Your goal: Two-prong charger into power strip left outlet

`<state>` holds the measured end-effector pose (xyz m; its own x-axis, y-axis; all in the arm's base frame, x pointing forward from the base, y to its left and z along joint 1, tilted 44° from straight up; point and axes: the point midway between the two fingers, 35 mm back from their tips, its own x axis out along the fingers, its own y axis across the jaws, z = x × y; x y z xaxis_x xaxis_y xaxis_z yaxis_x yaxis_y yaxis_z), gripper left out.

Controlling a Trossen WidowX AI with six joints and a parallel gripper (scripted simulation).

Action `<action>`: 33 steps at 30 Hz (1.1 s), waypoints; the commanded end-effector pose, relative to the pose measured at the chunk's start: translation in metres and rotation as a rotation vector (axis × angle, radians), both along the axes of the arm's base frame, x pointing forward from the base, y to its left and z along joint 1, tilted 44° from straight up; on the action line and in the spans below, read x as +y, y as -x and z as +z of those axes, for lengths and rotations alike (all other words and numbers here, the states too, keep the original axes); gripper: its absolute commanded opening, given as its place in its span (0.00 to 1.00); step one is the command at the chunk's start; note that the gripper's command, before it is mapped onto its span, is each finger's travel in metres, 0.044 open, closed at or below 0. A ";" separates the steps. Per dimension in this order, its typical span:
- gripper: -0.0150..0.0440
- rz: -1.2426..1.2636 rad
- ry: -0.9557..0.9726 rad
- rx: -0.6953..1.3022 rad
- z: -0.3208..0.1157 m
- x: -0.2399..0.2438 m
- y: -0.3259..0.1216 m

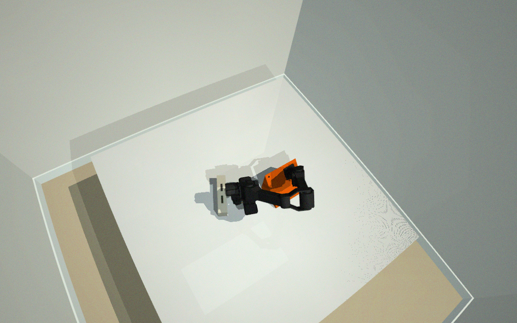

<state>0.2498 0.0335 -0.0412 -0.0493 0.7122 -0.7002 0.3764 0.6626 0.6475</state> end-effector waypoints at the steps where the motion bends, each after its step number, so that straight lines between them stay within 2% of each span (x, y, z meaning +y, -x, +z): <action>1: 0.25 -0.022 -0.002 0.016 -0.002 -0.002 -0.003; 33: 0.25 -0.057 -0.002 0.051 -0.015 -0.015 -0.034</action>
